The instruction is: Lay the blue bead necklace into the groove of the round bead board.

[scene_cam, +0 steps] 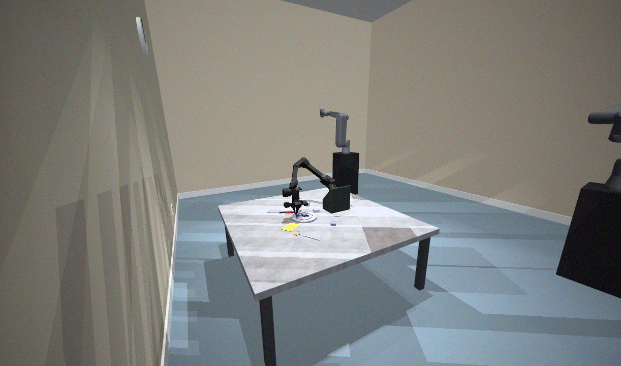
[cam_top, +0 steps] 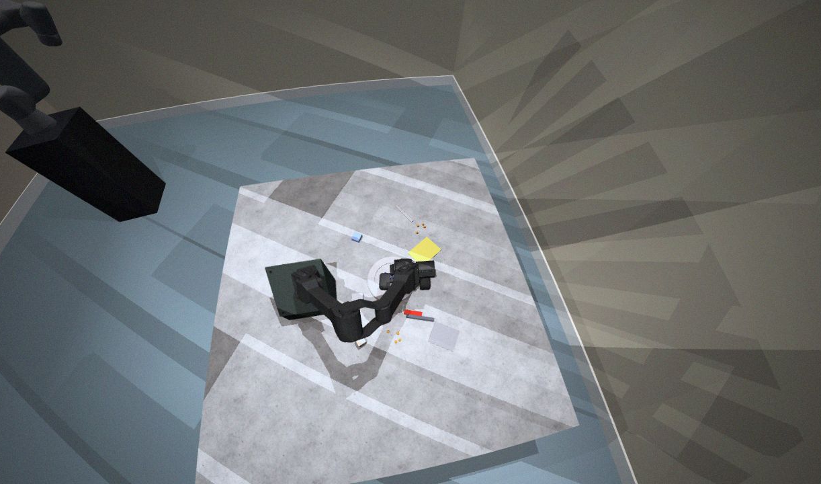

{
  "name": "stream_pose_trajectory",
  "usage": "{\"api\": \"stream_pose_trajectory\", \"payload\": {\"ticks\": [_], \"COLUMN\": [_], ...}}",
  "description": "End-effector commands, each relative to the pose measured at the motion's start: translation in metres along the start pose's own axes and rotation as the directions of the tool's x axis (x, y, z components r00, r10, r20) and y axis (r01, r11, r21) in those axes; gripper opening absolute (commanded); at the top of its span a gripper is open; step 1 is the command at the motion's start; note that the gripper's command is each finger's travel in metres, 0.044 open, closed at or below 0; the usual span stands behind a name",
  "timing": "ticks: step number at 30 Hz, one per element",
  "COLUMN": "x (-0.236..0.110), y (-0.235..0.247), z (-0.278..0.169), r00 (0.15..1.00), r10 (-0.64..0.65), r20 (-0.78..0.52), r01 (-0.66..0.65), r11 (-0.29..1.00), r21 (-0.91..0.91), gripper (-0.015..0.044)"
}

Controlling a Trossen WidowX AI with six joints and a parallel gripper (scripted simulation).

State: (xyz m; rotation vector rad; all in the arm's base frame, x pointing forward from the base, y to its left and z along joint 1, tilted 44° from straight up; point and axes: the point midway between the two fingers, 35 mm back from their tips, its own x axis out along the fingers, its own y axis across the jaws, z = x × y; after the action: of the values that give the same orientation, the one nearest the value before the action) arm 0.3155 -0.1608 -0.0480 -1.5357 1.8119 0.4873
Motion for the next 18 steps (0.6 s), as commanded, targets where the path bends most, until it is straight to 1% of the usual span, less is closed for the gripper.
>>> {"api": "stream_pose_trajectory", "payload": {"ticks": [1,3,4,18], "x": [0.0073,0.0073,0.0022,-0.0009], "y": [0.005,0.005,0.001,0.0028], "z": [0.0004,0.0004,-0.0006,0.0], "r00": [1.0,1.0,1.0,1.0], "r10": [0.02,0.02,0.005,0.013], "r20": [-0.001,-0.001,-0.002,-0.001], "r01": [-0.02,-0.02,-0.005,-0.013], "r11": [1.0,1.0,1.0,1.0], "r21": [-0.009,-0.009,-0.001,-0.005], "gripper": [0.0,0.0,0.0026,0.0394]}}
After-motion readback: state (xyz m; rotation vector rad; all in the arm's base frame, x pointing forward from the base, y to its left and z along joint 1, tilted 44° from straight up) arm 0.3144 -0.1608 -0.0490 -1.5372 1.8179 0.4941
